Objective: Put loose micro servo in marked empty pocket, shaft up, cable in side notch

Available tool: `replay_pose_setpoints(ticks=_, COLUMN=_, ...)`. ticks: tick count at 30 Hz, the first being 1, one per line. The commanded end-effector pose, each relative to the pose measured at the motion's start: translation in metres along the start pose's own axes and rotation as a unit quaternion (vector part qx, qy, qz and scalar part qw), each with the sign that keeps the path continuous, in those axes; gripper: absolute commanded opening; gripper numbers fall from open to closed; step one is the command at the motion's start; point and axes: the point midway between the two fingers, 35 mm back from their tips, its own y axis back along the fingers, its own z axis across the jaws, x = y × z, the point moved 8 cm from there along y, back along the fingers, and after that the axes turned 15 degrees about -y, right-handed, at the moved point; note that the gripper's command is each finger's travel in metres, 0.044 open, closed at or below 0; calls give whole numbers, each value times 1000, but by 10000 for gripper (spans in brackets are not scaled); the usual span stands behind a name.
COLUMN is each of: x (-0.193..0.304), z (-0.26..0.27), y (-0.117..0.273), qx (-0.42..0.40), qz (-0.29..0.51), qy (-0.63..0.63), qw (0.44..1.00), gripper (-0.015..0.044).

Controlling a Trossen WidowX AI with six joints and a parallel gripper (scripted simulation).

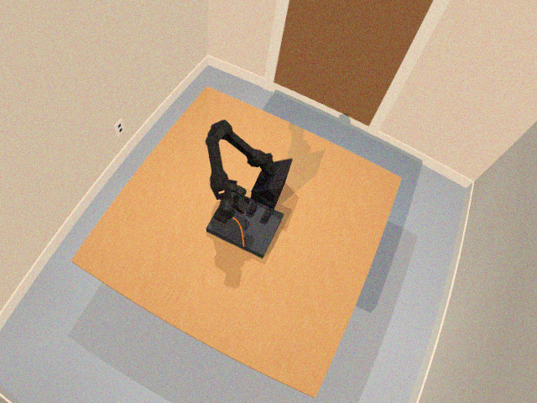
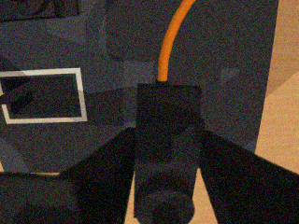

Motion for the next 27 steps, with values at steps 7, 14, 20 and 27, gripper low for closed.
replay_pose_setpoints(ticks=7, x=0, z=0, y=0, qx=1, qz=2, qy=168, qw=986, gripper=0)
replay_pose_setpoints(ticks=14, x=0, z=0, y=0, qx=0, qz=2, qy=284, qw=959, gripper=0)
replay_pose_setpoints(ticks=20, x=0, z=0, y=0, qx=0, qz=2, qy=381, qw=925, gripper=0)
replay_pose_setpoints(ticks=27, x=0, z=0, y=0, qx=0, qz=2, qy=488, qw=873, gripper=0)
